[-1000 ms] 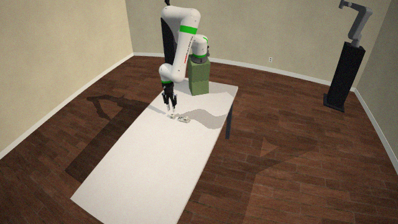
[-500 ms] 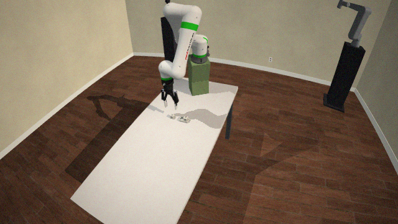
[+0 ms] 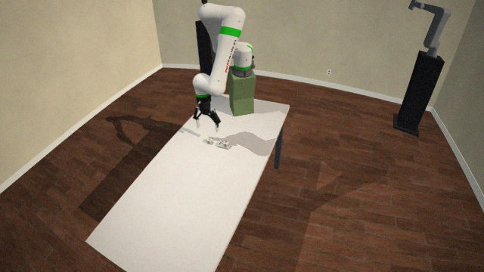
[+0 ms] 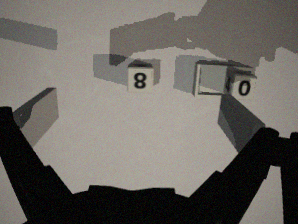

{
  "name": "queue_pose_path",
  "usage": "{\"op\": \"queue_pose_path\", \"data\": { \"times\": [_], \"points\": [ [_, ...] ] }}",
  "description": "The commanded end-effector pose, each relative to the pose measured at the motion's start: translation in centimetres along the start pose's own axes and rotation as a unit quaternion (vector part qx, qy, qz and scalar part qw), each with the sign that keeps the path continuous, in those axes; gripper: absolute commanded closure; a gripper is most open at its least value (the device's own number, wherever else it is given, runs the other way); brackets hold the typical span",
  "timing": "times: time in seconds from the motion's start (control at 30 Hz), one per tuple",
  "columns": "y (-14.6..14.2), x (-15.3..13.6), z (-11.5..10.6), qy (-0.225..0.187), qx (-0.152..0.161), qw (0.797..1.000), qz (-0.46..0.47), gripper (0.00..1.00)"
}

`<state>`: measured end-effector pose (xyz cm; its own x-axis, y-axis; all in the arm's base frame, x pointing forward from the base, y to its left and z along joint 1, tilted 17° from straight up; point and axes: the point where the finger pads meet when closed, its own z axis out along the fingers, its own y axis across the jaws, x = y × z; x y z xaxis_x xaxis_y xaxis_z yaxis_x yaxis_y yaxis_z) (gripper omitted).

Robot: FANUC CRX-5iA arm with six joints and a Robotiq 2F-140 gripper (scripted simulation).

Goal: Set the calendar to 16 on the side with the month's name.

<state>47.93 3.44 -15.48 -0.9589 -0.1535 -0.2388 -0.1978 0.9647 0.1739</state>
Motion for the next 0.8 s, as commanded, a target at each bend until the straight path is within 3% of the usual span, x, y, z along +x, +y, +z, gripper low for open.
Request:
{"op": "queue_pose_path", "data": {
  "times": [0.0,0.2,0.3,0.37,0.77],
  "points": [
    [-0.01,-0.01,-0.01,0.000,0.000,1.000,-0.003,0.00],
    [0.01,-0.02,0.10,0.000,0.000,0.994,-0.109,0.00],
    [0.01,-0.02,0.10,0.000,0.000,0.993,-0.114,0.00],
    [0.02,-0.02,0.16,0.000,0.000,0.985,-0.174,0.00],
    [0.05,-0.02,0.32,0.000,0.000,0.942,-0.335,0.00]
  ]
}}
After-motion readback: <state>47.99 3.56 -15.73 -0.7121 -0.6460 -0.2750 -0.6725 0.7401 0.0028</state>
